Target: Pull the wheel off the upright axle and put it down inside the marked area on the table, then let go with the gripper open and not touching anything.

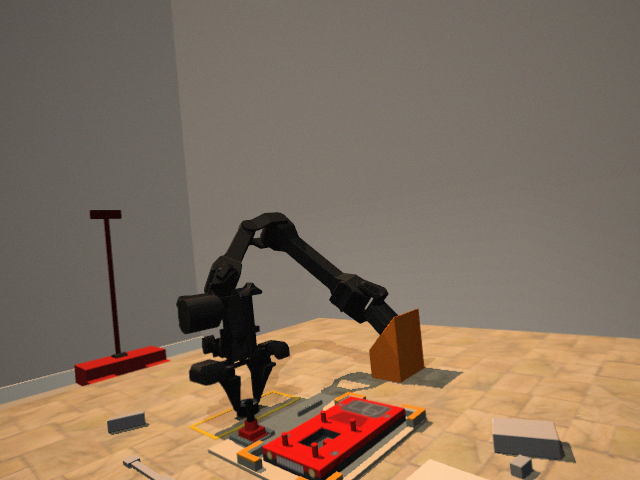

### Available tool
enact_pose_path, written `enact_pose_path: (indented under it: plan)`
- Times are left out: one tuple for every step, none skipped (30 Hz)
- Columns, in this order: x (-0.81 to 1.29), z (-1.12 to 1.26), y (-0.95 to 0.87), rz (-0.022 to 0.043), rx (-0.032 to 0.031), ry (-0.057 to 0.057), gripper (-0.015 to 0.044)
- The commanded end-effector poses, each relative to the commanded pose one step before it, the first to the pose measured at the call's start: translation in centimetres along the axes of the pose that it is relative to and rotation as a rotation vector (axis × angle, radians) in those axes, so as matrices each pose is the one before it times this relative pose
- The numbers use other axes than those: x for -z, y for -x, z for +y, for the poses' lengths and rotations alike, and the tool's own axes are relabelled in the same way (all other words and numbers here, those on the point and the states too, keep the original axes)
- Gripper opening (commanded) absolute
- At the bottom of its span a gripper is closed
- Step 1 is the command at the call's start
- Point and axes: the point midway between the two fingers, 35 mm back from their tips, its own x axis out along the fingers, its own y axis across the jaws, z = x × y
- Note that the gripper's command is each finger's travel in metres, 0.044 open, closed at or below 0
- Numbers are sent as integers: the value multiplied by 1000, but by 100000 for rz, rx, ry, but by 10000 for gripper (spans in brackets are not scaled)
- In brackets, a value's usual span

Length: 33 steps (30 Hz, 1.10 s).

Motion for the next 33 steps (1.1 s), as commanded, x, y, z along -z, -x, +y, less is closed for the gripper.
enact_pose_path:
  plan:
    - [-26,2,13,-17,29,-187,79]
    - [0,0,0,0,0,0,105]
    - [0,0,0,0,0,0,131]
    - [0,0,0,0,0,0,157]
    - [0,0,0,0,0,0,184]
    - [0,0,0,0,0,0,210]
    - [0,0,0,0,0,0,236]
    - [0,0,0,0,0,0,263]
    - [11,17,155,22,-5,14,289]
    - [21,32,323,40,-10,29,300]
    - [25,37,433,43,-13,40,300]
    - [28,37,566,39,-16,53,300]
    - [28,30,728,21,-20,70,300]
    - [22,10,918,-19,-27,91,300]
    - [7,-18,861,-63,-28,87,300]
    - [-7,-40,811,-99,-31,84,300]
    - [-15,-47,641,-105,-28,67,300]
    - [-14,-37,404,-78,-20,42,300]
    - [-6,-14,138,-29,-7,14,300]
    - [0,0,0,0,0,0,300]
    - [0,0,0,0,0,0,300]
    - [304,-83,-777,584,-15,598,326]
    - [252,-313,303,186,-15,10,353]
    - [403,-534,491,272,-11,16,379]
    - [483,-704,601,276,9,18,405]
    - [451,-731,575,195,31,13,431]
    - [414,-750,546,112,48,6,440]
    - [376,-768,516,27,60,-3,440]
    - [337,-782,486,-59,67,-13,440]
    - [298,-794,456,-145,68,-26,440]
    - [258,-804,427,-231,64,-40,440]
    - [215,-800,392,-313,54,-55,440]
    - [142,-636,290,-306,33,-55,440]
